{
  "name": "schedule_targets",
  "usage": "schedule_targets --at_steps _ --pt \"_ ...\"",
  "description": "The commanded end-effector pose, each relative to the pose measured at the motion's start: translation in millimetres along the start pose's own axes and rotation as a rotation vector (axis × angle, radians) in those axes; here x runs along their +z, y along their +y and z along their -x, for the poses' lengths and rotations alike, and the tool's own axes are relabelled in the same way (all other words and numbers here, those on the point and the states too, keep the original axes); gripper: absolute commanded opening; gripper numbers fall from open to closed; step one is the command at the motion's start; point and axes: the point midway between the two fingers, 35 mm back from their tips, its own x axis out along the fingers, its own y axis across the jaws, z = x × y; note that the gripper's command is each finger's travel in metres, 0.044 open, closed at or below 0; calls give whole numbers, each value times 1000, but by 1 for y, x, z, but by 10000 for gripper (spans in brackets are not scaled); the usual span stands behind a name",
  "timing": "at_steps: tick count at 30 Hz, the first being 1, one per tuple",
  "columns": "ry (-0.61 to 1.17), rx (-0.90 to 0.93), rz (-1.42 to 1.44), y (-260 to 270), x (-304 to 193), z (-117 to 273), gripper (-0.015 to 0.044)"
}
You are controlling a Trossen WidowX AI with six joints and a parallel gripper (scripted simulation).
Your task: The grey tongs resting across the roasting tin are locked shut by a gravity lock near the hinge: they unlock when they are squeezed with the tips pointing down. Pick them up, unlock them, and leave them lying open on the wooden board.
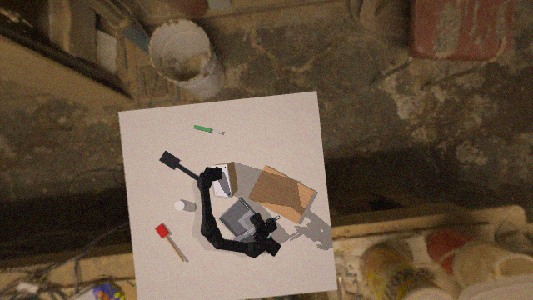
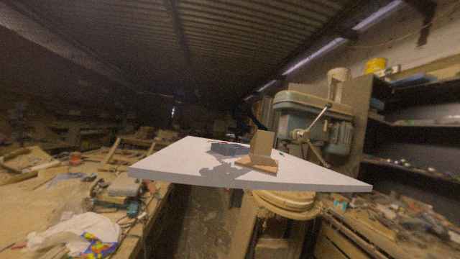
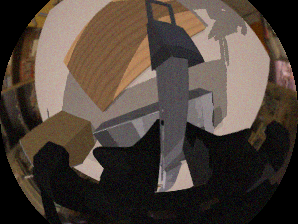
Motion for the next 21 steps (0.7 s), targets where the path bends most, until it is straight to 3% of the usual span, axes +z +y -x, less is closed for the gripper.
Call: schedule_targets --at_steps 1,14,21 --pt "-7 -15 -86 1 19 14 -150" --pt "-4 -18 -375 21 77 43 -150" --pt "-4 -18 -390 22 80 44 -150"
